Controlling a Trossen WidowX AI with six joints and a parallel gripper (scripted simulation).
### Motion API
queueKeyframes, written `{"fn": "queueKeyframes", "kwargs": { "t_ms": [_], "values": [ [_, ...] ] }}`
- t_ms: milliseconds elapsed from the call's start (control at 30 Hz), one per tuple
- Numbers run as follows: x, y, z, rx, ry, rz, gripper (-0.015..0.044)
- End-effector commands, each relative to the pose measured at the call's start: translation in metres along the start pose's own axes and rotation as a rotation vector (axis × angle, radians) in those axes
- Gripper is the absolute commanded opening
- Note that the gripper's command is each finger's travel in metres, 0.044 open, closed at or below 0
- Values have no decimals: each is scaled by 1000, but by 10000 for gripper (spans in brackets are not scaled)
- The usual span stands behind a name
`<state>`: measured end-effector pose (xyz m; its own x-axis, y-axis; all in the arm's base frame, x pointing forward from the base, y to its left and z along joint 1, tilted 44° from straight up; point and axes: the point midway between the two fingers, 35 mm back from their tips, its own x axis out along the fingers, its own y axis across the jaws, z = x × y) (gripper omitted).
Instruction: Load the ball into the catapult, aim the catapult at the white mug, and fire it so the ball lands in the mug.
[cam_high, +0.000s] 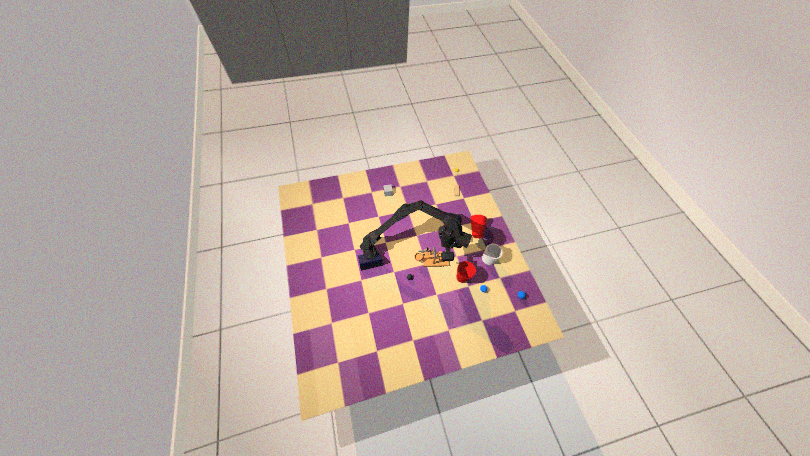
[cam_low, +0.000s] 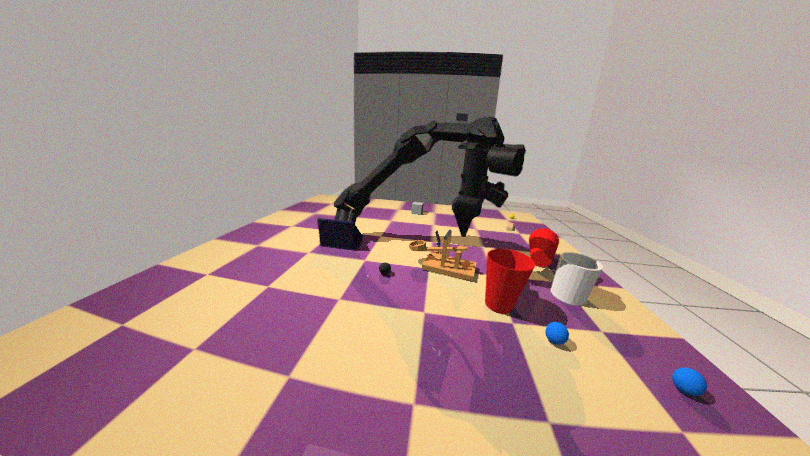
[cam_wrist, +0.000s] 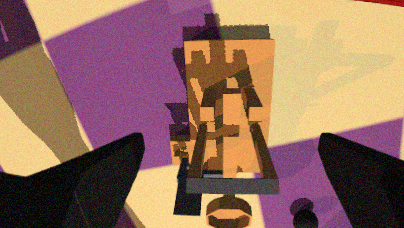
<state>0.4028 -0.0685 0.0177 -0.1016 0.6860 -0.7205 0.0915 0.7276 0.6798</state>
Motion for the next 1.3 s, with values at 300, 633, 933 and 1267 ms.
{"fn": "queueKeyframes", "kwargs": {
  "t_ms": [300, 633, 933, 1267],
  "values": [
    [40, -3, -1, -3, -5, -5, 440],
    [53, -3, 0, -3, -5, -5, 440],
    [68, -3, 1, -3, -5, -5, 440],
    [84, -3, 0, -3, -5, -4, 440]
  ]
}}
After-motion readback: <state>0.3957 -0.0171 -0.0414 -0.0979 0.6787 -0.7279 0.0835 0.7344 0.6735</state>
